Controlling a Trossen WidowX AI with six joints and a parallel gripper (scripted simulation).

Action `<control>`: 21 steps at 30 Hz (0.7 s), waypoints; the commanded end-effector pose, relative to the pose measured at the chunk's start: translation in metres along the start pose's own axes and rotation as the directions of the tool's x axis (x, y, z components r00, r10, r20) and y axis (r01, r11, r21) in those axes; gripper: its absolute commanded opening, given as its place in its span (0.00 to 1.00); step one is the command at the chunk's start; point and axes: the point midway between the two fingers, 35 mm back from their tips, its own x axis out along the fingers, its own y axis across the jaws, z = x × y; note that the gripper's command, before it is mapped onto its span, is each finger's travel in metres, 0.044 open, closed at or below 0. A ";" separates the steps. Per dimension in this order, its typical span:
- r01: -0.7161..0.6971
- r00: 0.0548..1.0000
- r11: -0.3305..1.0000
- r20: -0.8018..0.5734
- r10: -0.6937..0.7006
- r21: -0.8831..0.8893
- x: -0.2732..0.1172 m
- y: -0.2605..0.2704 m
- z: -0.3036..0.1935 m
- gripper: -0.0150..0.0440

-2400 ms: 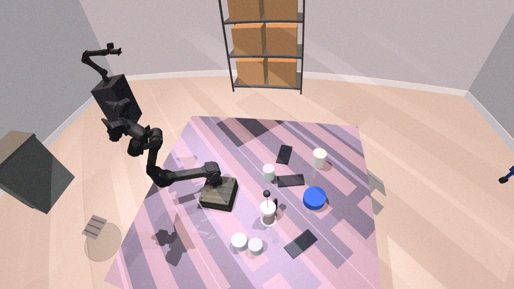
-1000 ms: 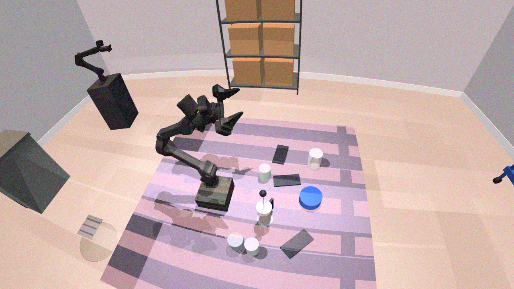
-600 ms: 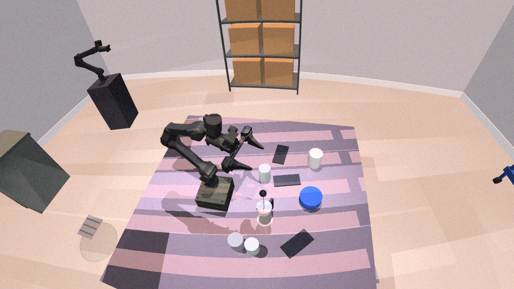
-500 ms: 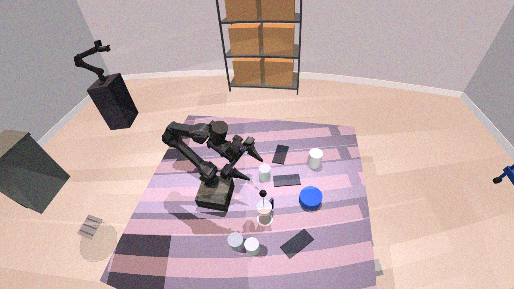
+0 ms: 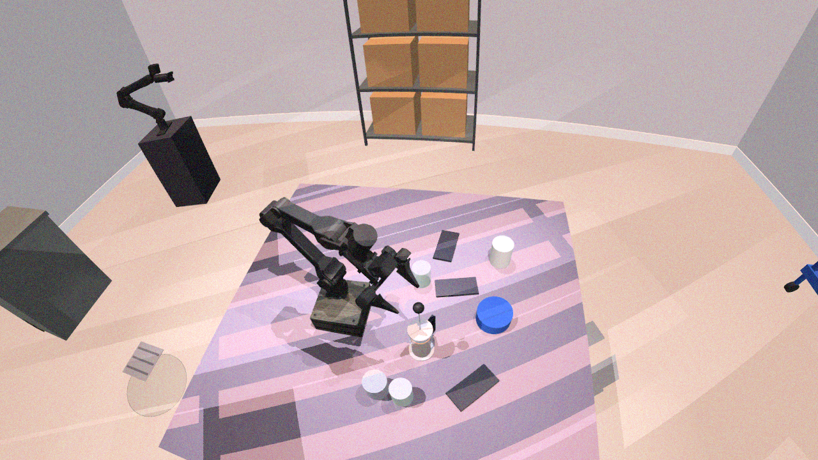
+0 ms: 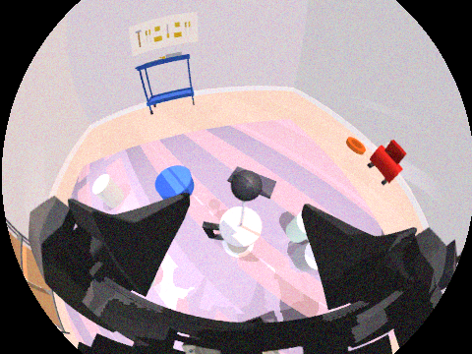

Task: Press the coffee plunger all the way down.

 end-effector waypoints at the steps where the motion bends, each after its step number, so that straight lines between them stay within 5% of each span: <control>1: -0.003 1.000 1.000 0.024 0.003 -0.002 0.000 0.000 0.003 1.00; 21: -0.003 1.000 1.000 0.027 0.003 -0.002 0.032 0.001 0.005 1.00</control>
